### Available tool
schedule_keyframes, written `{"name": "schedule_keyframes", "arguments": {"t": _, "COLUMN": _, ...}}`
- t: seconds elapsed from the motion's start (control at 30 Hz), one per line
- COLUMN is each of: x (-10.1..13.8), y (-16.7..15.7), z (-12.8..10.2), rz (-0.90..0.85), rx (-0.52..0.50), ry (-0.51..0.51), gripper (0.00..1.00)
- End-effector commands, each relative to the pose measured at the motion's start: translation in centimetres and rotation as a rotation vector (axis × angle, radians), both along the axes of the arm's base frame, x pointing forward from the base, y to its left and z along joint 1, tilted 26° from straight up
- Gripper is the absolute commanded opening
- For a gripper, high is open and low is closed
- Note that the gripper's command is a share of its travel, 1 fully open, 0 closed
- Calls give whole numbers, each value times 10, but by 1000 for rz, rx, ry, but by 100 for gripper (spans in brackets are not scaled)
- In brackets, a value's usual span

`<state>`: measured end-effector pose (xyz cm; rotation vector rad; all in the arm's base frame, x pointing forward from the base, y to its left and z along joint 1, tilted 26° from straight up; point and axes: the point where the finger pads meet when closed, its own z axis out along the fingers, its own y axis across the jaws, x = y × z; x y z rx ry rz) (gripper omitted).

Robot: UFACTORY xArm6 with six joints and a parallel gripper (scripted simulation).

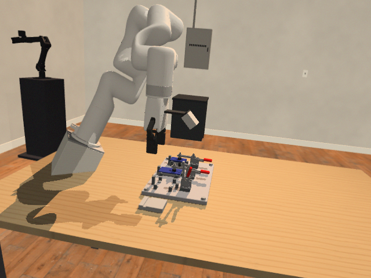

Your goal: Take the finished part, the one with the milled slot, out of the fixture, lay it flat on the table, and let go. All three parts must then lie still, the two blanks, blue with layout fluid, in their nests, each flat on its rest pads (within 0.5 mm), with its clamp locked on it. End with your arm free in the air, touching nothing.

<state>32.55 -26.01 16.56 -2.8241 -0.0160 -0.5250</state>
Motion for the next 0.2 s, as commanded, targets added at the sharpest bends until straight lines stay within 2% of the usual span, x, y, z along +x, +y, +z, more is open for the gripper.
{"name": "schedule_keyframes", "arguments": {"t": 0.0, "x": 0, "y": -1, "z": 1, "rz": -1, "rx": -3, "ry": -2, "gripper": 95}}
{"name": "schedule_keyframes", "arguments": {"t": 0.17, "x": 0, "y": -1, "z": 1, "rz": -1, "rx": -3, "ry": -2, "gripper": 95}}
